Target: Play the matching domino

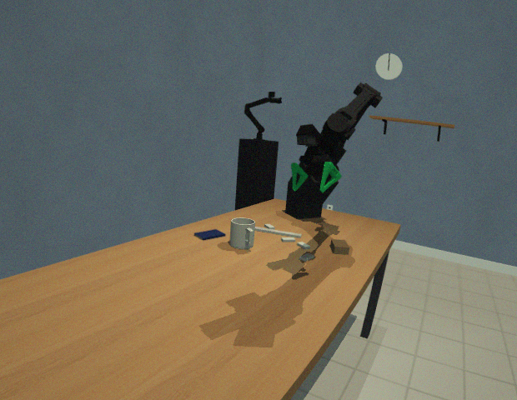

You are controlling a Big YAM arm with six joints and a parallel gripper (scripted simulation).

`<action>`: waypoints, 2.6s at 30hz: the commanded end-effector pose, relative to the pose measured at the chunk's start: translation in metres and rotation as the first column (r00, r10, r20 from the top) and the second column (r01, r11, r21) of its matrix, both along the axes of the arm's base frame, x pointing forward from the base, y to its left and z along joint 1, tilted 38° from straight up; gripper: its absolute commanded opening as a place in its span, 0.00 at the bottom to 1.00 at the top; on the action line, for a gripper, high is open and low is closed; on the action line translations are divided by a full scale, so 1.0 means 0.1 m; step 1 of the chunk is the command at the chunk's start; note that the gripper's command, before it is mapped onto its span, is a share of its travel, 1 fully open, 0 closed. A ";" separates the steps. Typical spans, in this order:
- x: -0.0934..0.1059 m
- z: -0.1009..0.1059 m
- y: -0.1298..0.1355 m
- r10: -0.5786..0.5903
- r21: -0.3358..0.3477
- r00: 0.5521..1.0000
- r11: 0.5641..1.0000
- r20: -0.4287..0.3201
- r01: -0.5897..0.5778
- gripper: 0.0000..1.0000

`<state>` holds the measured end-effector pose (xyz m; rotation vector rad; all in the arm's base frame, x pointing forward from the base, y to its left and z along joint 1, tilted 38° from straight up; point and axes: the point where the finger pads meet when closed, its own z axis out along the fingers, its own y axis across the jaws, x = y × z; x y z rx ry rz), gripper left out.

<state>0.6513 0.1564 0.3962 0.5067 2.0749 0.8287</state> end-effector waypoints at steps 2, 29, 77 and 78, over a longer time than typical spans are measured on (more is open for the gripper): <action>-0.14 0.83 -0.32 -0.012 -0.031 0.983 0.999 0.185 0.018 1.00; -0.13 0.62 -0.25 -0.006 -0.032 0.990 0.999 0.143 0.011 1.00; -0.32 0.59 -0.50 -0.006 -0.166 0.972 0.985 0.233 0.045 1.00; -0.32 0.63 -0.51 -0.007 -0.165 0.971 0.985 0.241 0.048 1.00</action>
